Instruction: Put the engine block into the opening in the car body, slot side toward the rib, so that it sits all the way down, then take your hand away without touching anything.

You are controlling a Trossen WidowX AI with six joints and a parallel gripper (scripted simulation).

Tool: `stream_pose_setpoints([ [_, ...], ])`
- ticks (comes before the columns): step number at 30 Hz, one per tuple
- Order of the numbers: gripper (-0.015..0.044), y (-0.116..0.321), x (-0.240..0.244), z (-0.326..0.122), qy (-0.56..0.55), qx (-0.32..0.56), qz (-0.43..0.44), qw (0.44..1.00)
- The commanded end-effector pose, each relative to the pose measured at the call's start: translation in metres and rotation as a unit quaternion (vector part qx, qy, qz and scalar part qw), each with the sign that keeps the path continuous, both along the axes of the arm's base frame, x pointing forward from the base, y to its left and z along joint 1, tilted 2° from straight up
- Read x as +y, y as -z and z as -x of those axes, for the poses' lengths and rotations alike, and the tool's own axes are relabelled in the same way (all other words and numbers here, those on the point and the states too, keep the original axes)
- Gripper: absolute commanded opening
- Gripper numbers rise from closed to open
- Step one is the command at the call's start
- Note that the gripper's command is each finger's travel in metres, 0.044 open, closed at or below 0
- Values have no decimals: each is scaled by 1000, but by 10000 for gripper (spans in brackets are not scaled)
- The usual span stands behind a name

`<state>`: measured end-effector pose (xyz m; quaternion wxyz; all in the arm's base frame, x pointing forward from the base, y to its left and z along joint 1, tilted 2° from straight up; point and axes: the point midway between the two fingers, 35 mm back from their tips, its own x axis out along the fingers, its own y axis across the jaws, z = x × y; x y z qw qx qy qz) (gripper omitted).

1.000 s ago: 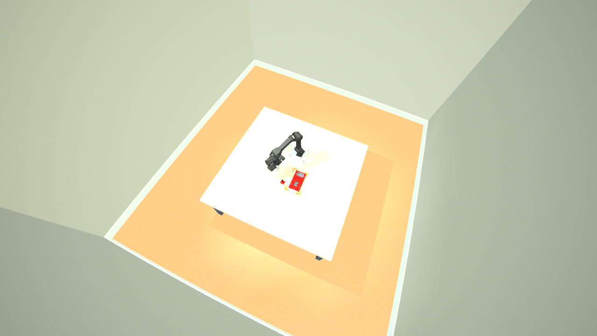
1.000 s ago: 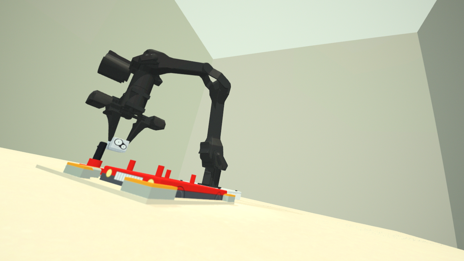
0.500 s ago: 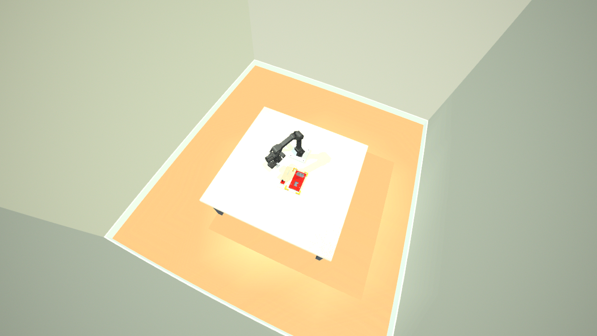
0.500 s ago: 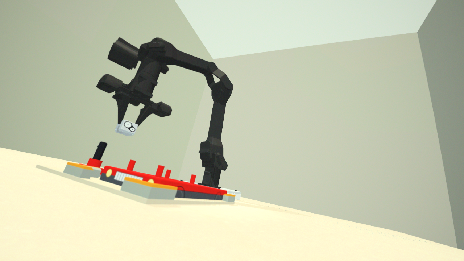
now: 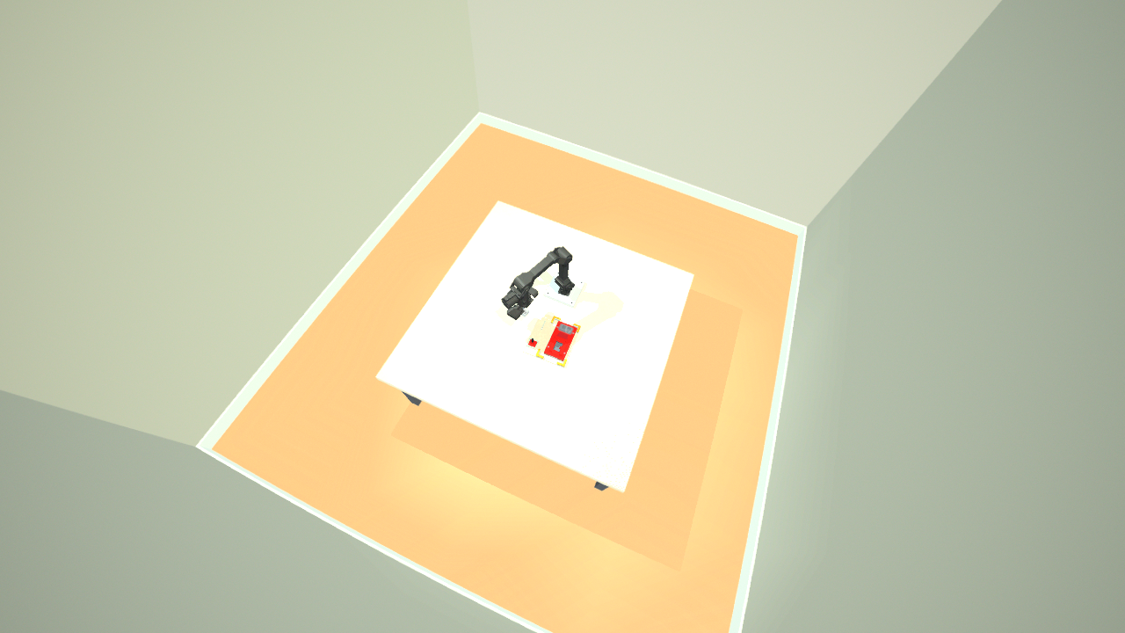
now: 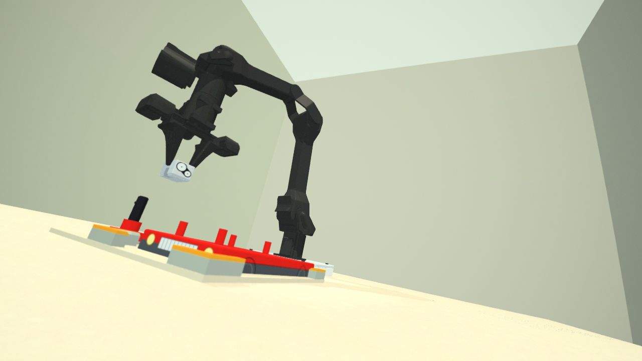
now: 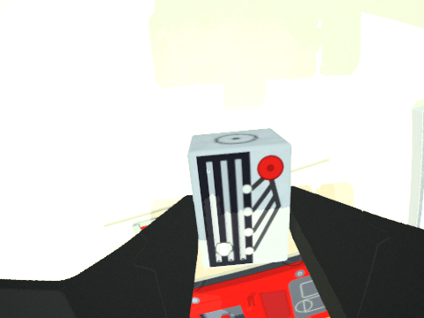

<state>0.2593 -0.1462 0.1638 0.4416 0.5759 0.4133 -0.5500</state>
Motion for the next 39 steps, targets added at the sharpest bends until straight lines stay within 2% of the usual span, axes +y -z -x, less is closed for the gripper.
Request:
stream_pose_setpoints([
  [1, 0, 2, 9, -9, -44, -1, 4, 999],
  [21, 0, 18, 57, -38, -239, -1, 13, 971],
  [39, 0, 34, 104, -58, -431, 2, 23, 902],
])
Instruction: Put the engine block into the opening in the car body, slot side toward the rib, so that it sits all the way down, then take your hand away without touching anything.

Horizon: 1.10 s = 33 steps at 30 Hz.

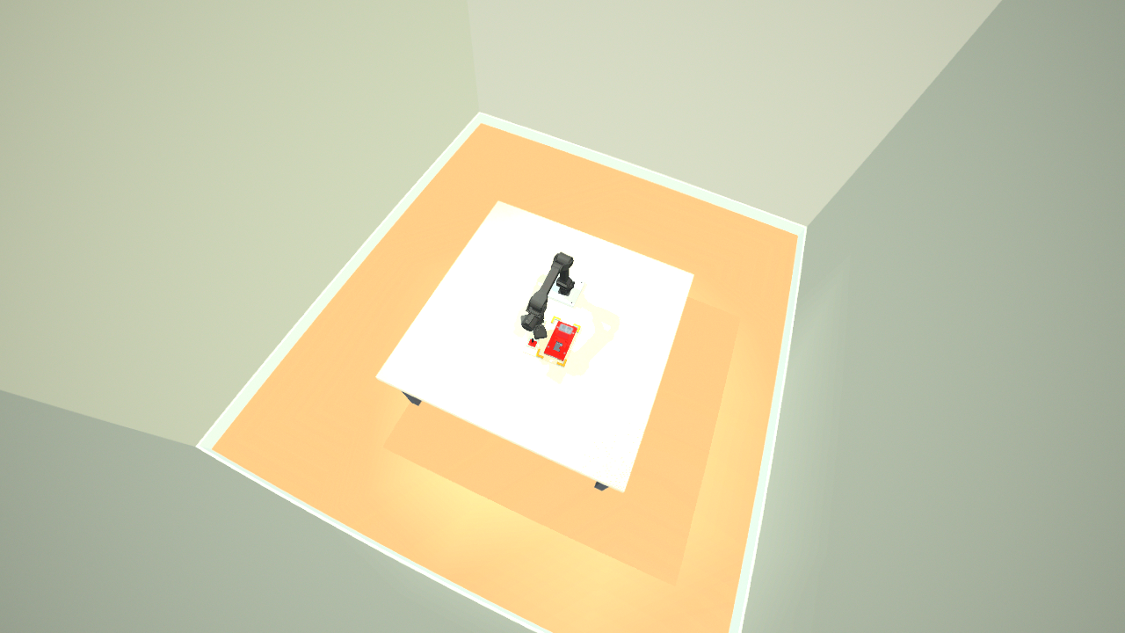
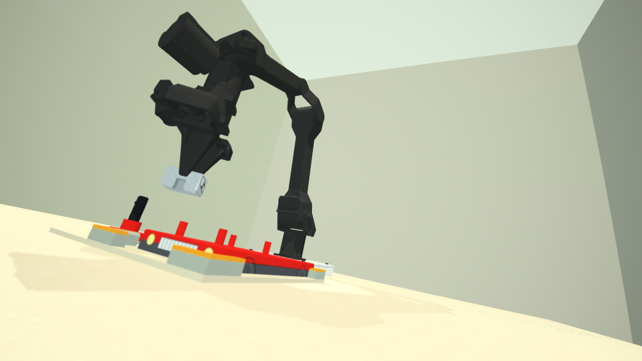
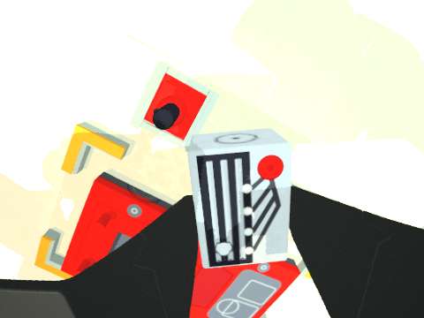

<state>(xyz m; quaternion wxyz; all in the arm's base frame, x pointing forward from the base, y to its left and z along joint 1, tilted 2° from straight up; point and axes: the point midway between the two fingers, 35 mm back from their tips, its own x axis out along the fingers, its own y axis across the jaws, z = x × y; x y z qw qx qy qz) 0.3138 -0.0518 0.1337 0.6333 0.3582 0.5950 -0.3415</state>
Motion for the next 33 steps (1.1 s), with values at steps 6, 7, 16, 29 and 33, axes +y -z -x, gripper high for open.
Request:
stream_pose_setpoints([
  [6, 0, 9, 27, -10, -113, 1, 7, 994],
  [7, 0, 10, 30, -11, -125, 0, 7, 992],
  [16, 0, 18, 56, -18, -229, 0, 12, 973],
  [29, 0, 30, 96, -24, -374, -1, 19, 927],
  [33, 0, 34, 109, -25, -418, -2, 21, 908],
])
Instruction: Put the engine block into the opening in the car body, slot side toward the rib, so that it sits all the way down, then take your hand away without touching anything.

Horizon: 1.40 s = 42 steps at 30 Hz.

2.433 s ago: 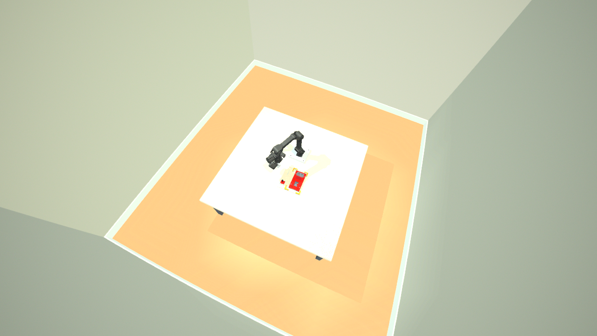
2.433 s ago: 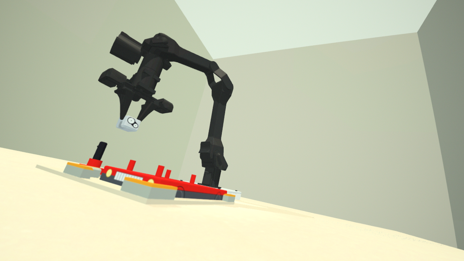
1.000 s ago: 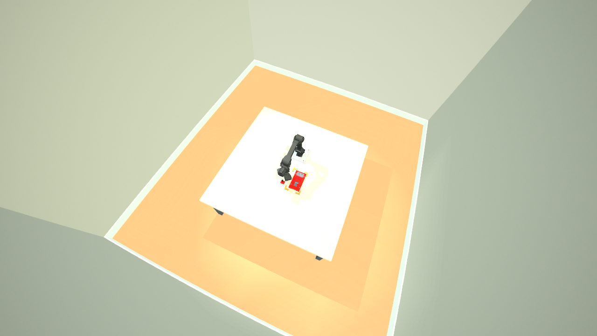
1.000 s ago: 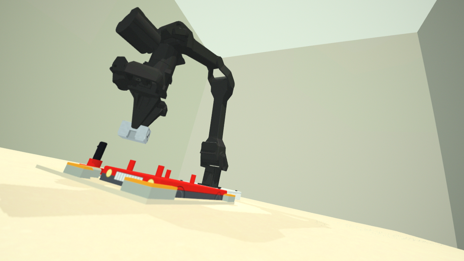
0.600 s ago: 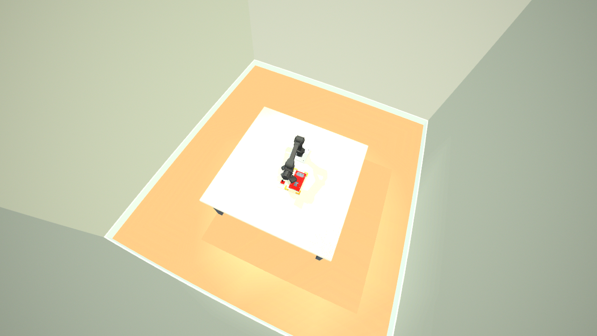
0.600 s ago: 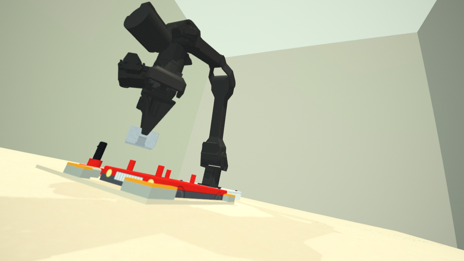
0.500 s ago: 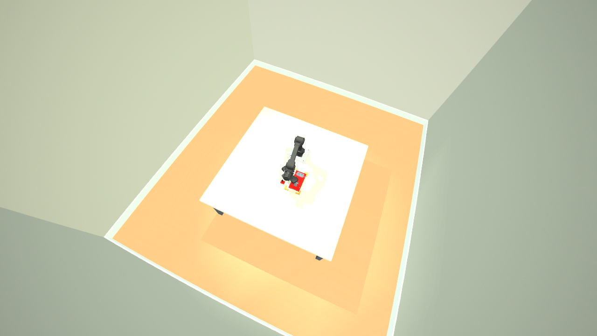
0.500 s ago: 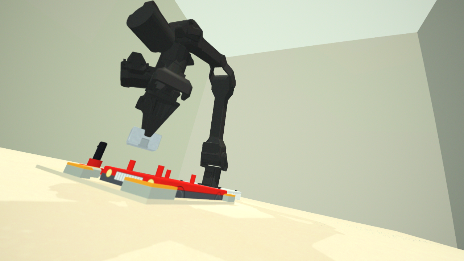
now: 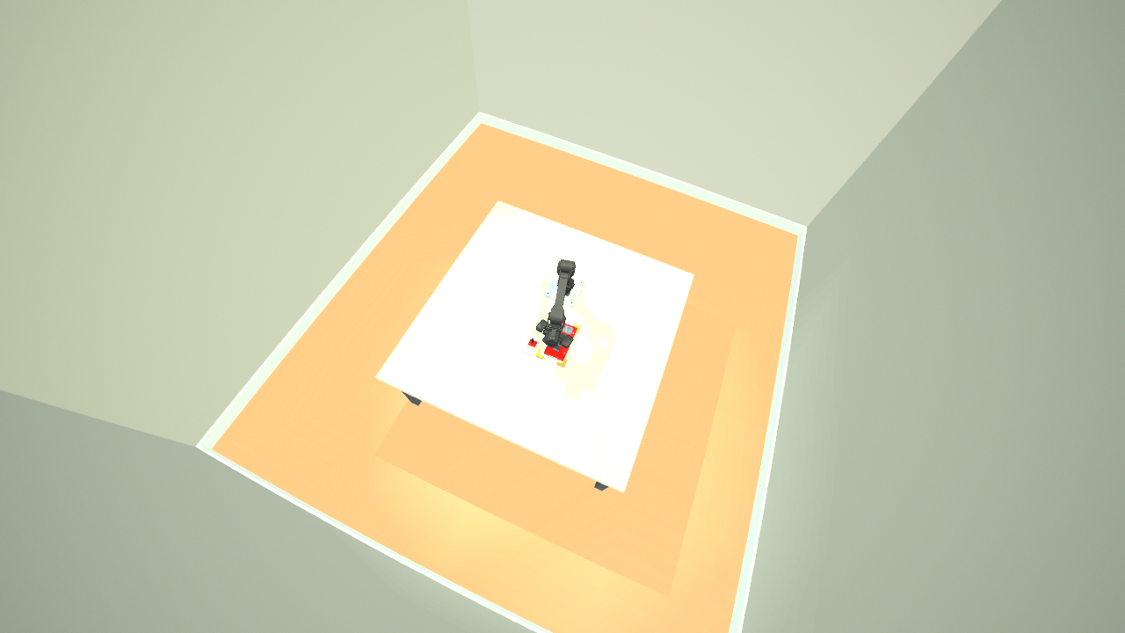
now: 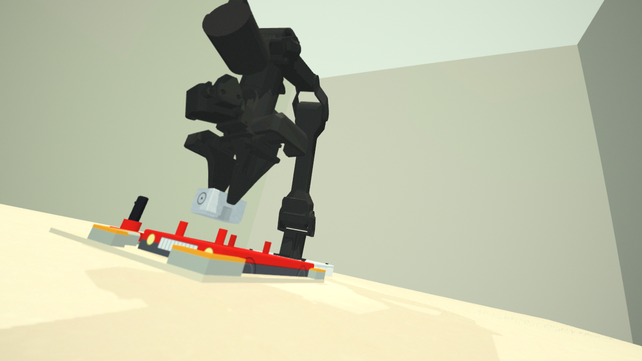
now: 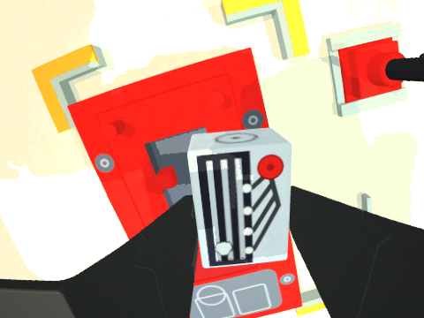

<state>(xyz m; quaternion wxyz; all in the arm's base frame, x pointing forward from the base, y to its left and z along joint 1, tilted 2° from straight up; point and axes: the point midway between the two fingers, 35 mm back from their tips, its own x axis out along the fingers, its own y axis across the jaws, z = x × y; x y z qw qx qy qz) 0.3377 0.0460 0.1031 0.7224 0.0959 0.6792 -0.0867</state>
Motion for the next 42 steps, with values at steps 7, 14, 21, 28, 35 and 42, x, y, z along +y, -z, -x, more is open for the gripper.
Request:
stream_pose_setpoints([
  [7, 26, 8, 26, -1, -98, -2, 6, 995],
  [14, 159, 8, 26, -1, -119, -2, 8, 993],
  [21, 159, 8, 26, -1, -103, -2, 6, 995],
  [28, 159, 8, 26, -1, -101, -2, 6, 995],
  [35, 159, 8, 25, -1, -65, -2, 4, 998],
  [42, 159, 8, 25, -1, -62, -2, 4, 998],
])
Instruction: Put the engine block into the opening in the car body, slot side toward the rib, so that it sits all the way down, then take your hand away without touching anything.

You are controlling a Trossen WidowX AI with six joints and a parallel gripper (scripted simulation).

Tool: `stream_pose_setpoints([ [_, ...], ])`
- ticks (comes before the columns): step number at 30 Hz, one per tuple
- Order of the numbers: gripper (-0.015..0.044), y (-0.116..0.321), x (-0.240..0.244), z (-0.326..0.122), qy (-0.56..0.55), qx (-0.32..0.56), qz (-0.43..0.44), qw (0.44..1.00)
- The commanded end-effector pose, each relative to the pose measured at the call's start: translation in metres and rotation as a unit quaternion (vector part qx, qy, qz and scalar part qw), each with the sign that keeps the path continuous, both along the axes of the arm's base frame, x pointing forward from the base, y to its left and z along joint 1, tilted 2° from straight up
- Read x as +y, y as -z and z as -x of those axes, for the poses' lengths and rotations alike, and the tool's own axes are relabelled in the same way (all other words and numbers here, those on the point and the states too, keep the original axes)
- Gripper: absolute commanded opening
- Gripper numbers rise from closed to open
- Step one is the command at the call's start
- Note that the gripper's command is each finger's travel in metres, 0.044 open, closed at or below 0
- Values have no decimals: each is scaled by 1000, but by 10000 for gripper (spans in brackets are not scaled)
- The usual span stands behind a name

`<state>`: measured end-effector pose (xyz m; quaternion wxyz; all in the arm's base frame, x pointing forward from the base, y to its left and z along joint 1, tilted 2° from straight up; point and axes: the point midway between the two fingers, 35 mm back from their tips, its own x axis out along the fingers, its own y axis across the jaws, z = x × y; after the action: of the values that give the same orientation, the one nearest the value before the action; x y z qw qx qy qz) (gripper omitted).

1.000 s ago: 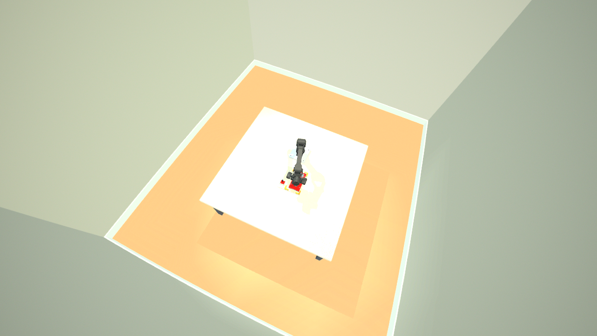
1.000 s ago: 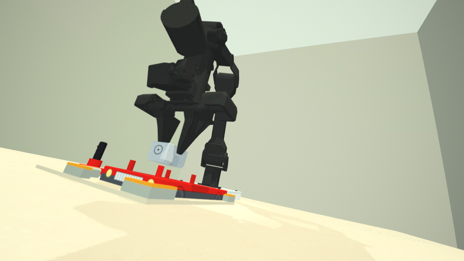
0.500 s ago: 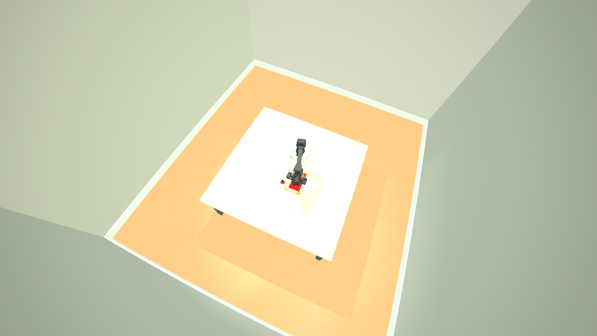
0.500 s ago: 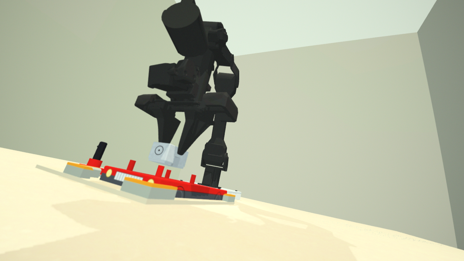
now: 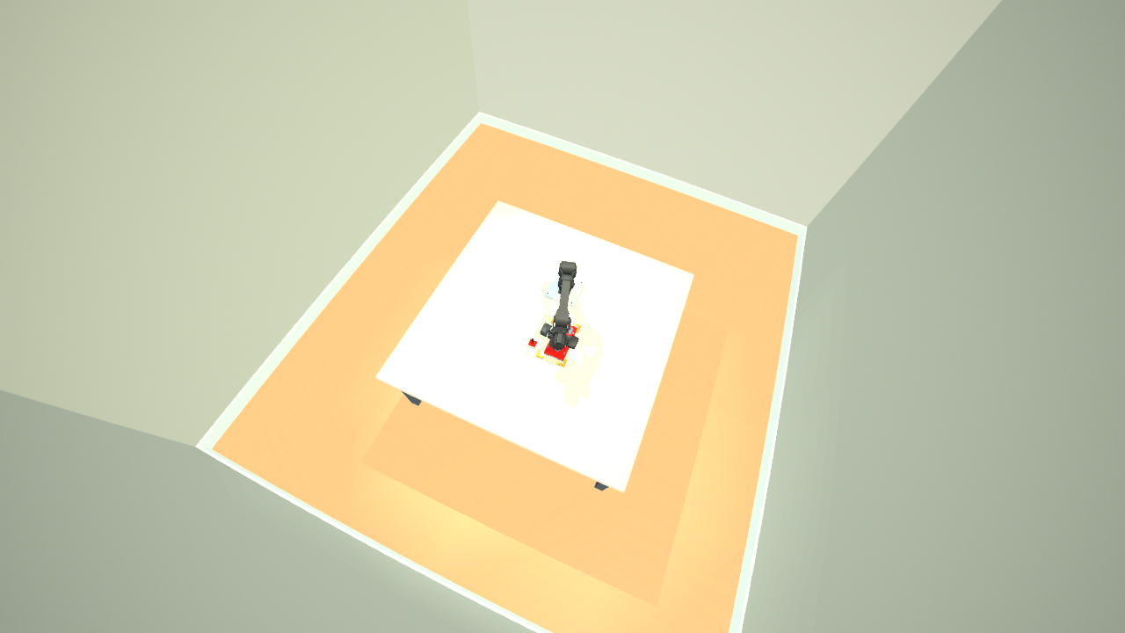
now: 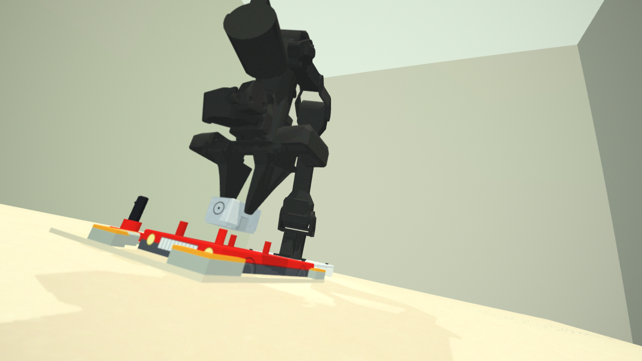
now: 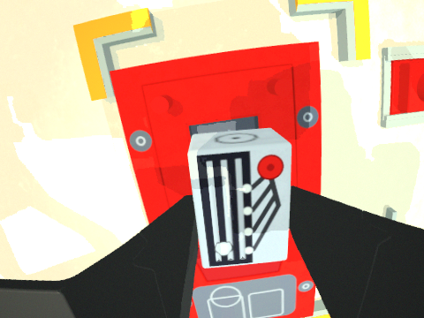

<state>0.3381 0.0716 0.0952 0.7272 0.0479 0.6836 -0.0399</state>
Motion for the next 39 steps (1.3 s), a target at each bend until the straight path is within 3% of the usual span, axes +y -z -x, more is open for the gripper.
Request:
stream_pose_setpoints([
  [1, 159, 0, 0, -1, 5, -1, 1, 1000],
  [14, 159, 1, 0, -1, -85, -2, 7, 996],
  [27, 159, 3, 0, -1, 13, -1, 0, 1000],
  [39, 159, 6, 0, -1, -43, -2, 4, 999],
])
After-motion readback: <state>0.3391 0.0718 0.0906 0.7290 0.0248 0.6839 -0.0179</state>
